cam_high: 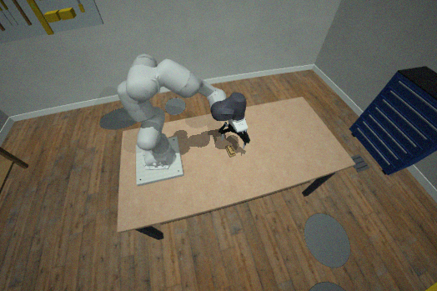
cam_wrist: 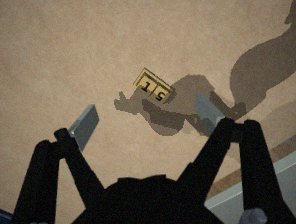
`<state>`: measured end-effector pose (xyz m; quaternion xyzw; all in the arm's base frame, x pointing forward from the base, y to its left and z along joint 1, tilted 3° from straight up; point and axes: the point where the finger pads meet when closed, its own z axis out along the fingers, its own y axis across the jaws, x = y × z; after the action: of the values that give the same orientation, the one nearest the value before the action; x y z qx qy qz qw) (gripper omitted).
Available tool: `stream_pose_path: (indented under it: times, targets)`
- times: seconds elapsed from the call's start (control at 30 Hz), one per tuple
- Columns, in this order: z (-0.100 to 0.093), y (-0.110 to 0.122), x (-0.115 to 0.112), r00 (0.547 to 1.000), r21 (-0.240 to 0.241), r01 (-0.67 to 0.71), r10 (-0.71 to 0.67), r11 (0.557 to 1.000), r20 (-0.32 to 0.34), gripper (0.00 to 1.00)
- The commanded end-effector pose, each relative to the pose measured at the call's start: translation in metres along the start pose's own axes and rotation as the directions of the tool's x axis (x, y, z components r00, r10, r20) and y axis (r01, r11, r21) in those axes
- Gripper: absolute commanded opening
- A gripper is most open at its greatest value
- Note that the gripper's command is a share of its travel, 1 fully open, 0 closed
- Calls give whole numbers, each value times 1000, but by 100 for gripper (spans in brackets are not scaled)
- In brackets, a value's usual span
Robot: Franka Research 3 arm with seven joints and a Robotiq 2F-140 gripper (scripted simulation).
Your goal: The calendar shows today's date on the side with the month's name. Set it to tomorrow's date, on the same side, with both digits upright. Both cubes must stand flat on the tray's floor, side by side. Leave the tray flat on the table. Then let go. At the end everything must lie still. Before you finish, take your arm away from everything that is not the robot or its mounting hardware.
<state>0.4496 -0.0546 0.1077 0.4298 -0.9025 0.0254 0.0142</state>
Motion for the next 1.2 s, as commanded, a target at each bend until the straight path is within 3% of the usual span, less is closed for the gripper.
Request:
stream_pose_path:
  times: [0.0, 0.6, 1.1, 1.17]
  targets:
    - [2, 0, 0, 988, -5, 157, -157, 988, 12, 100]
    - [5, 0, 0, 910, -2, 414, -414, 910, 12, 100]
    - [8, 0, 0, 770, 1, 638, -638, 770, 12, 100]
    - [8, 0, 0, 770, 1, 638, -638, 770, 12, 100]
